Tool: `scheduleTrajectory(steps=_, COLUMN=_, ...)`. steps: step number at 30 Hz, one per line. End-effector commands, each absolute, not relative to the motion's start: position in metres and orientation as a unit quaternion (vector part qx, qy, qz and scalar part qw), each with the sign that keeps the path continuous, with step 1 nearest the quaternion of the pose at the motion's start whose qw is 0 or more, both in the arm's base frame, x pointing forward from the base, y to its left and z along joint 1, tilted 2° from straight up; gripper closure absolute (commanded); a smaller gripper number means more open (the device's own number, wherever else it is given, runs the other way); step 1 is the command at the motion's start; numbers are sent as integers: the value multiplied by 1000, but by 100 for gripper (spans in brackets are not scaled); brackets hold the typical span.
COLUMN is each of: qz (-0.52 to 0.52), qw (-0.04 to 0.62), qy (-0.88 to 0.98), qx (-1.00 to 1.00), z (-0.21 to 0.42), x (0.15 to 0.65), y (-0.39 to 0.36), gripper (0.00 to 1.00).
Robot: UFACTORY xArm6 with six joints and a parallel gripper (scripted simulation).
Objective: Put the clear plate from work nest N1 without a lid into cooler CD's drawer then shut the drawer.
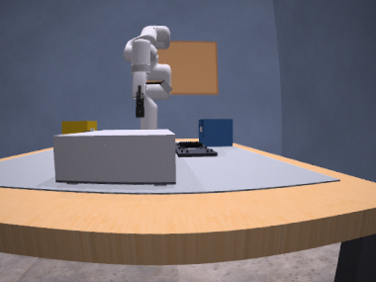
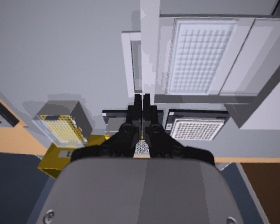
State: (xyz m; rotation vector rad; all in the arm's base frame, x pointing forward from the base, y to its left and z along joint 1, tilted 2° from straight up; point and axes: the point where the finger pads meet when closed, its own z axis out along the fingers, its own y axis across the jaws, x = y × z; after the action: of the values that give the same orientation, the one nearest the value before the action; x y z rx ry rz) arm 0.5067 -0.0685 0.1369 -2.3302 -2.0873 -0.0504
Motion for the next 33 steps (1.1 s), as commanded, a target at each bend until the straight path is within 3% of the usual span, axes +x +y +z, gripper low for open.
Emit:
scheduleTrajectory(steps=1, qz=-21, qw=1, qy=-667, qx=-745, z=137, x=490, y=-67, gripper=100)
scheduleTrajectory(steps=12, qz=-21, qw=1, qy=-667, qx=-745, z=128, x=439, y=-61, gripper=100)
scheduleTrajectory(steps=33, qz=-21, qw=1, qy=-667, qx=-745, z=117, x=439, y=-60, gripper=100)
